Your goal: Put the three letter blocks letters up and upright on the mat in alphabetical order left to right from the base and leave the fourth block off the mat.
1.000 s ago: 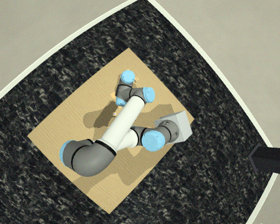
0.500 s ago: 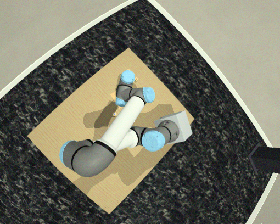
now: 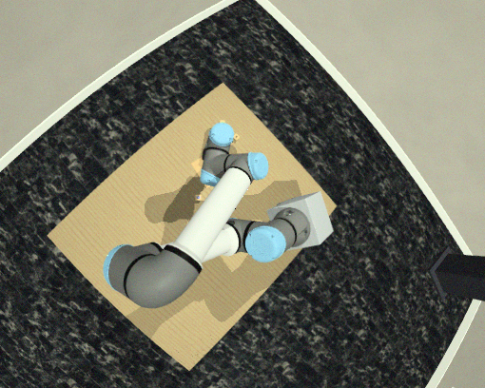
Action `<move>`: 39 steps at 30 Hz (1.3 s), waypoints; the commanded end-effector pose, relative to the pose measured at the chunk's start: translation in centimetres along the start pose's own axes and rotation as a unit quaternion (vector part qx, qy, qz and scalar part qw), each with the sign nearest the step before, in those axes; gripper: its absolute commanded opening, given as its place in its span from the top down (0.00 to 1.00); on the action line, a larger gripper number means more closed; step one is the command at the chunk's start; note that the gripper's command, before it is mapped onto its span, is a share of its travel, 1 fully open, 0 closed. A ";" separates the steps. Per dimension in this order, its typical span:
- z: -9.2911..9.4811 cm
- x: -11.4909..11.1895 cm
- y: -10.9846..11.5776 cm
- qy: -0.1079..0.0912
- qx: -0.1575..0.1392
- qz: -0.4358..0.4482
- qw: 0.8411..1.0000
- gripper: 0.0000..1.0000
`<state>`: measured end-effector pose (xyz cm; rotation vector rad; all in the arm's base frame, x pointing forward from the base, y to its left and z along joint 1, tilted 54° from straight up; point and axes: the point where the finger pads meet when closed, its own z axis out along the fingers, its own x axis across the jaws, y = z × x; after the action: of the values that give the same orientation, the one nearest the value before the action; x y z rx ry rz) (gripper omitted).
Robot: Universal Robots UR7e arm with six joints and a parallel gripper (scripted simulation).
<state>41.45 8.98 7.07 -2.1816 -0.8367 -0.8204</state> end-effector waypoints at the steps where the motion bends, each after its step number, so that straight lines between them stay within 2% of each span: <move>1: -0.1 -0.4 -0.1 0.000 -0.001 -0.070 0.998 0.51; 12: -0.1 -0.9 -0.3 0.000 -0.001 -0.160 0.987 0.51; 27: -0.1 -1.8 -0.3 0.000 -0.001 -0.320 0.947 0.51; 29: -0.1 -1.8 -0.3 0.000 -0.001 -0.320 0.947 0.51; 31: -0.1 -1.9 -0.2 0.000 -0.001 -0.356 0.935 0.51; 39: -0.1 -2.3 -0.2 0.000 -0.001 -0.427 0.904 0.51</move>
<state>40.09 8.46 5.73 -1.8412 -1.7079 -1.1607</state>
